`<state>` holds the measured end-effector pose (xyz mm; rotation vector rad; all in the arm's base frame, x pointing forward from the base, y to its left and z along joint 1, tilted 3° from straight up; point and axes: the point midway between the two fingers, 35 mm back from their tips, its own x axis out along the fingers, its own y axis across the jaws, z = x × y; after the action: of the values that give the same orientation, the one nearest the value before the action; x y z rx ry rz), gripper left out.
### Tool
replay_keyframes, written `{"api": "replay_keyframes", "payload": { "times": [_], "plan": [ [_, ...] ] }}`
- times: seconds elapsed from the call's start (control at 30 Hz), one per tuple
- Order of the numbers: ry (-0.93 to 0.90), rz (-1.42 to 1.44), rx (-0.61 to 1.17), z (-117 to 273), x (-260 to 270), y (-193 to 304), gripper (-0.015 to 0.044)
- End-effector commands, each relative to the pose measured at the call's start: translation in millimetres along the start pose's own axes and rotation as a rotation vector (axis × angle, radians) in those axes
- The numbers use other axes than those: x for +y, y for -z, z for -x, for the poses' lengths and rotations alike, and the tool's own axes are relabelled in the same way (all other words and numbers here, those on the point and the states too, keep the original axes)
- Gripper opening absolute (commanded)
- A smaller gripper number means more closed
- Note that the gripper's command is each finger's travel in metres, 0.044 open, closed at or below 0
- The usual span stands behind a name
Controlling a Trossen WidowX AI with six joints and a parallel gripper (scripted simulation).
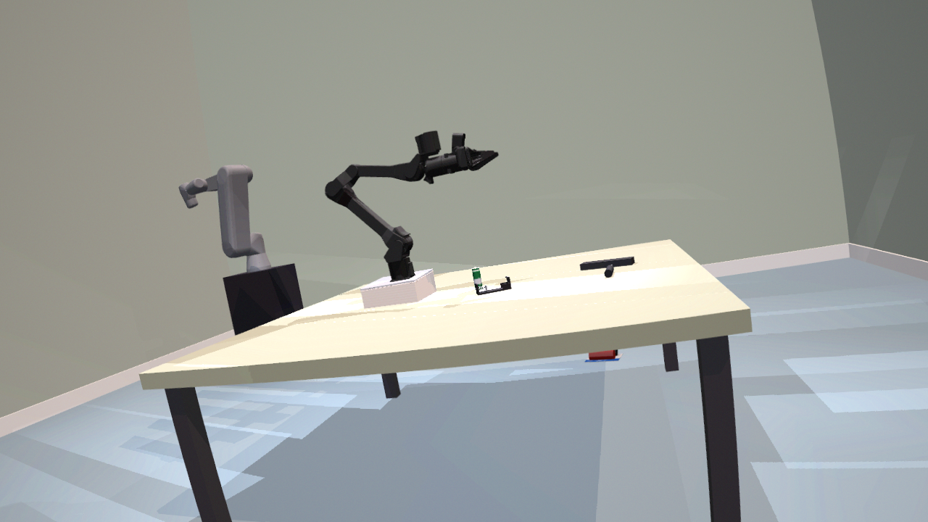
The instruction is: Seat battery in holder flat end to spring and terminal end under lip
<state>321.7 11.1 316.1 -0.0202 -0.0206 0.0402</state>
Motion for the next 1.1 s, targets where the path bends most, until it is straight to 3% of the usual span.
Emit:
{"api": "replay_keyframes", "payload": {
  "times": [0.0,0.2,0.47,0.63,1.07],
  "plan": [
    [-0.001,-0.016,0.017,-1.6,0.3,3.3,0.0374],
    [0.111,-0.493,0.578,-21.7,14.8,109.4,0.0216],
    [0.558,-0.855,1.127,15.8,31.6,200.4,0.0006],
    [0.960,-0.939,1.347,53.9,36.8,227.8,0.0000],
    [0.984,-0.940,1.356,56.0,36.9,228.7,0.0000]
  ]
}}
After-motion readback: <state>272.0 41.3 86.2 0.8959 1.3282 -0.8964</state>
